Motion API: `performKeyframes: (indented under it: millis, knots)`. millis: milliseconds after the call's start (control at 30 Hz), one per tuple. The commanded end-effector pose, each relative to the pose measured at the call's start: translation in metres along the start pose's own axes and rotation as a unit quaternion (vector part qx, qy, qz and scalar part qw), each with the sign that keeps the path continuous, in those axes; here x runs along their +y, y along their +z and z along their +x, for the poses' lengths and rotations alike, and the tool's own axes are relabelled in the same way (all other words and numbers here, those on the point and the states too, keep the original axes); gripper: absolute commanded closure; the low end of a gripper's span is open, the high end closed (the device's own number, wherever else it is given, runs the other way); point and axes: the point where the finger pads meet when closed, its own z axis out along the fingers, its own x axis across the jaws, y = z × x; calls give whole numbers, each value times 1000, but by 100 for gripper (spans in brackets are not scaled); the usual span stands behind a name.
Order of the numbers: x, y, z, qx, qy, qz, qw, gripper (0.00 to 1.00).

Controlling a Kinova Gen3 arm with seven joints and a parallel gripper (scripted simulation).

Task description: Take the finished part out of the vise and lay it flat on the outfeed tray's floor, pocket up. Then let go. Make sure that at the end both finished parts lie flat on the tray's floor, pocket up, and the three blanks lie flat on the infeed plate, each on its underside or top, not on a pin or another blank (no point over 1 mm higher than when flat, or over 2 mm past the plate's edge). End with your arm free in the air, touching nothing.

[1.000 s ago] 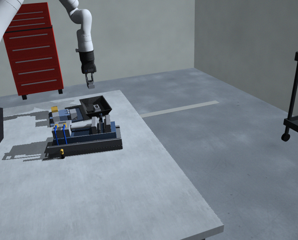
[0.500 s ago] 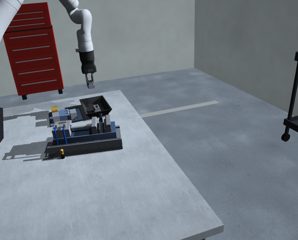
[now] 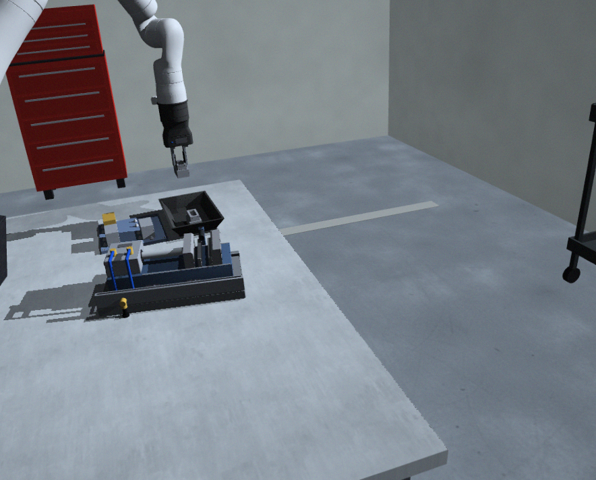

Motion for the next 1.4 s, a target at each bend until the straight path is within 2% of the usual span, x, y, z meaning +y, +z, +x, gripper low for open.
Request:
performKeyframes:
  millis: [0,700,1367]
  knots:
    - [3,-1,1,0,-2,-3,1000,100]
    - [3,0,1,-1,-2,-3,1000,100]
    - [2,15,1,1,-4,-1,1000,100]
